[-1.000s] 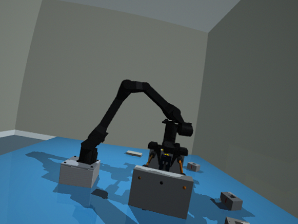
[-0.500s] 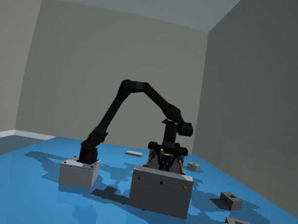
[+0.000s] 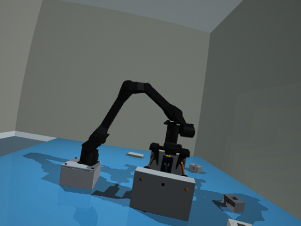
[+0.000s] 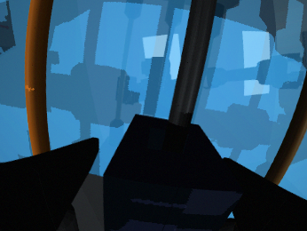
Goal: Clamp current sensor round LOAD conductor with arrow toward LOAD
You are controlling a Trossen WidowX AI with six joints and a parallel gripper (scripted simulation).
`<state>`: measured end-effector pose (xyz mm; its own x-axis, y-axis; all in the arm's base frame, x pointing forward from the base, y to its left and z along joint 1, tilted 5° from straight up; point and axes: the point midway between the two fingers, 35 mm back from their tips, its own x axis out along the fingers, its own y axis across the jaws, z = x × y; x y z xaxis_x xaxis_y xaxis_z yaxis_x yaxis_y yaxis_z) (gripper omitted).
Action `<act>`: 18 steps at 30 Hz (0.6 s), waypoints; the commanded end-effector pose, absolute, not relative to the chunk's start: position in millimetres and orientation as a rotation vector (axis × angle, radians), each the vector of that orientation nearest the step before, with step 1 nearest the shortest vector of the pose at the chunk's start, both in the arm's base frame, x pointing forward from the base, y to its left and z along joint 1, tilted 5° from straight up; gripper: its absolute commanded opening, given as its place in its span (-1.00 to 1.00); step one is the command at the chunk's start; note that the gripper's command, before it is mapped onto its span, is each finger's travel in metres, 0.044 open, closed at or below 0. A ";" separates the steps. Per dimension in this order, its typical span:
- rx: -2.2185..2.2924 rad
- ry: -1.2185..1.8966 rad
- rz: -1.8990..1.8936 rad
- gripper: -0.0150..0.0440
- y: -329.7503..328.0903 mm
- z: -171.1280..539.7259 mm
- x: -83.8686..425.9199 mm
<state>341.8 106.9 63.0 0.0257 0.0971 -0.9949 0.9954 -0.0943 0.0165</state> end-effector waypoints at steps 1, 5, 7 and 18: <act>1.360 1.221 -1.215 1.00 106.8 63.1 341.4; 1.362 1.217 -1.214 1.00 102.3 98.6 344.2; 1.363 1.214 -1.214 1.00 97.6 128.9 342.9; 1.363 1.210 -1.213 1.00 91.1 164.7 337.1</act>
<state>337.3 92.4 162.6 0.0376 0.0980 -0.9945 0.9945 -0.1008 0.0277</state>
